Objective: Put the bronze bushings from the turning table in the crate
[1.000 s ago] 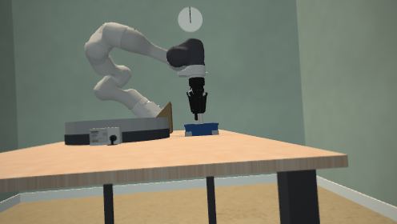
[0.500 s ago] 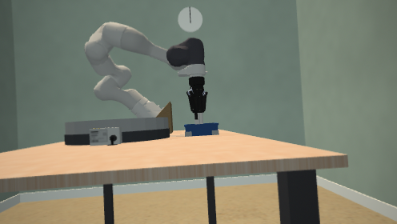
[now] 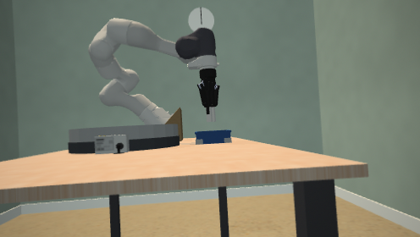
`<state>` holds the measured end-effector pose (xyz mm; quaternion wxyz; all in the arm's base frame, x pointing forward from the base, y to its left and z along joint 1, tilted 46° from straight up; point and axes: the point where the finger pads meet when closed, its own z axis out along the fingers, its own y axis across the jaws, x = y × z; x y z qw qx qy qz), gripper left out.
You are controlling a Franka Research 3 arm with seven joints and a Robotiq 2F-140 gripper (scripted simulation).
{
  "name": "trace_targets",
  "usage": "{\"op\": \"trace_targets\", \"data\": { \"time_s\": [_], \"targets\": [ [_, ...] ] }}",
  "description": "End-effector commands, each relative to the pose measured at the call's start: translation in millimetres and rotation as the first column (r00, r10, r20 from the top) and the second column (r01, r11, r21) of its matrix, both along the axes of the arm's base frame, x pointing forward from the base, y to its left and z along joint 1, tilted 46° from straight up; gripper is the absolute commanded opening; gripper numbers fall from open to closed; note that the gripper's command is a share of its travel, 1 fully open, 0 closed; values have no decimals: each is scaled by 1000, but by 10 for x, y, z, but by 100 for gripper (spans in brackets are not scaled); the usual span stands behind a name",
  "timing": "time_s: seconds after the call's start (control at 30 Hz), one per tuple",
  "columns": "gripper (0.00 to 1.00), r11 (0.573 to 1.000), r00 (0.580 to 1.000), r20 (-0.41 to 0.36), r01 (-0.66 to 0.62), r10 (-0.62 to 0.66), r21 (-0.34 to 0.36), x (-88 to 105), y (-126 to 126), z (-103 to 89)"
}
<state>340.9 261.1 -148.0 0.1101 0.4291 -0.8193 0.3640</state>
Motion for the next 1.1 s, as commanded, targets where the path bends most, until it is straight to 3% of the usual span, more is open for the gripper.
{"op": "trace_targets", "data": {
  "time_s": [0.0, 0.17, 1.07],
  "targets": [
    [10, 1000, 1000, -11, -2, 2, -17, -40, 67, 132],
    [10, 1000, 1000, -11, -2, 2, -17, -53, 145, 210],
    [10, 1000, 1000, -11, -2, 2, -17, -55, 155, 220]
  ]
}}
